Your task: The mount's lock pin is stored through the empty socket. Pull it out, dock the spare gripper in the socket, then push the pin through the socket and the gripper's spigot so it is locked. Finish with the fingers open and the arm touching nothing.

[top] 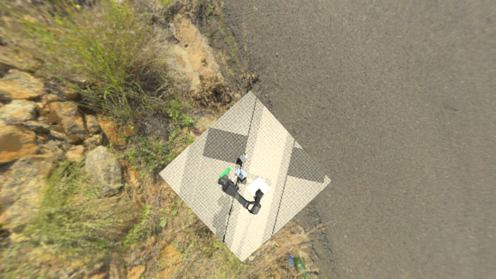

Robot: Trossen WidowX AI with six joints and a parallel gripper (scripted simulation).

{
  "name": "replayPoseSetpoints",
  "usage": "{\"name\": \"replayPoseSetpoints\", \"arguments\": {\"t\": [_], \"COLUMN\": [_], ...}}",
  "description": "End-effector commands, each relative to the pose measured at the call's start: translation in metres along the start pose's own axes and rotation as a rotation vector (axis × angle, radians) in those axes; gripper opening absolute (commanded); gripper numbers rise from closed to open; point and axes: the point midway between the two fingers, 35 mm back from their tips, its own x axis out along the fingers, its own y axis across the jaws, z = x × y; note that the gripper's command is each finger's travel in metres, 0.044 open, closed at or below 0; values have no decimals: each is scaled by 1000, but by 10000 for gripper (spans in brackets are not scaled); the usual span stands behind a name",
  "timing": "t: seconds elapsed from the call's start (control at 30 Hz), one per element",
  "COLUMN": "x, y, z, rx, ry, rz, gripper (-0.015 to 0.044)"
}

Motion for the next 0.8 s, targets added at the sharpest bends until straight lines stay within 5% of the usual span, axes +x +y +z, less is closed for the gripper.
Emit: {"name": "replayPoseSetpoints", "arguments": {"t": [0.0, 0.77], "x": [1, 3], "y": [0, 0], "z": [4, 22], "rx": [0, 3], "ry": [-1, 3], "rz": [0, 6], "gripper": [0, 0]}}
